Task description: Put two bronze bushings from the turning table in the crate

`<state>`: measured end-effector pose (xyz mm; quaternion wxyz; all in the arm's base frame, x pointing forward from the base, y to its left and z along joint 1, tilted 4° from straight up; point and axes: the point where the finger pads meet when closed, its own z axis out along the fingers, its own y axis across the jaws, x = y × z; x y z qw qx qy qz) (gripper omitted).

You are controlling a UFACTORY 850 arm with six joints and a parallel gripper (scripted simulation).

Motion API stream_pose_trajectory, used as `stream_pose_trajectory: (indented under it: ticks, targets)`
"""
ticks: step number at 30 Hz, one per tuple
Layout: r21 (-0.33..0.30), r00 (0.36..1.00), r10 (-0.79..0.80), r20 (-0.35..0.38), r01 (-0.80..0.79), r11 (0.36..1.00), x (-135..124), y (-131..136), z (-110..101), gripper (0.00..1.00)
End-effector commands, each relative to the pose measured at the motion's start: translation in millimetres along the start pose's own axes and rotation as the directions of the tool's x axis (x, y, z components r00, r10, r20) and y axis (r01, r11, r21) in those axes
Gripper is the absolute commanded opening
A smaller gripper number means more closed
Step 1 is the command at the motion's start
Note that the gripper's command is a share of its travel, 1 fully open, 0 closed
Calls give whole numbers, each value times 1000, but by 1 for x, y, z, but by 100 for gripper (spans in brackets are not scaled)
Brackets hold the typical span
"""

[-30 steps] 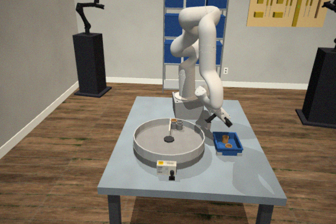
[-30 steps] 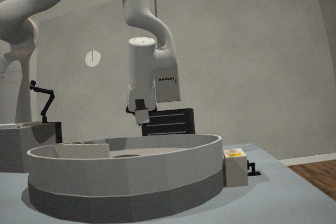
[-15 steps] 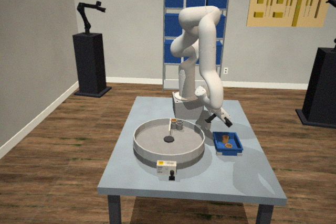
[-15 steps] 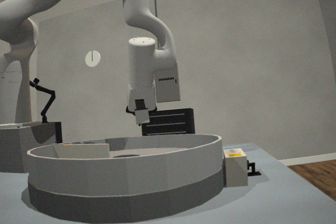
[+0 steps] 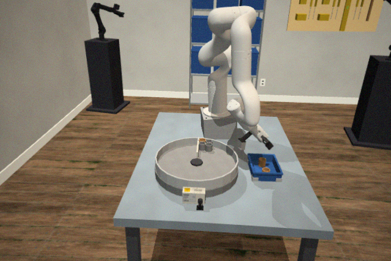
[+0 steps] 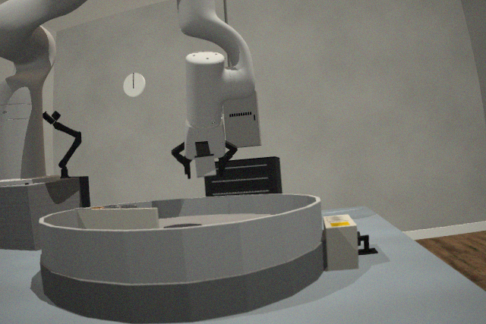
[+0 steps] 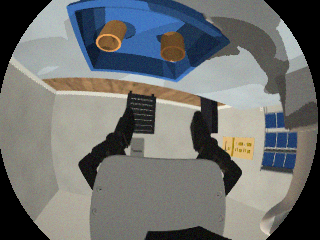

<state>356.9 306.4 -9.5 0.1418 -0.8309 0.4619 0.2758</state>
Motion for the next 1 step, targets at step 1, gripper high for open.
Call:
stream_pose_trajectory:
  ticks: [1]
  targets:
    - [1,1000,-1,0,1,1000,0,-1,-1,100]
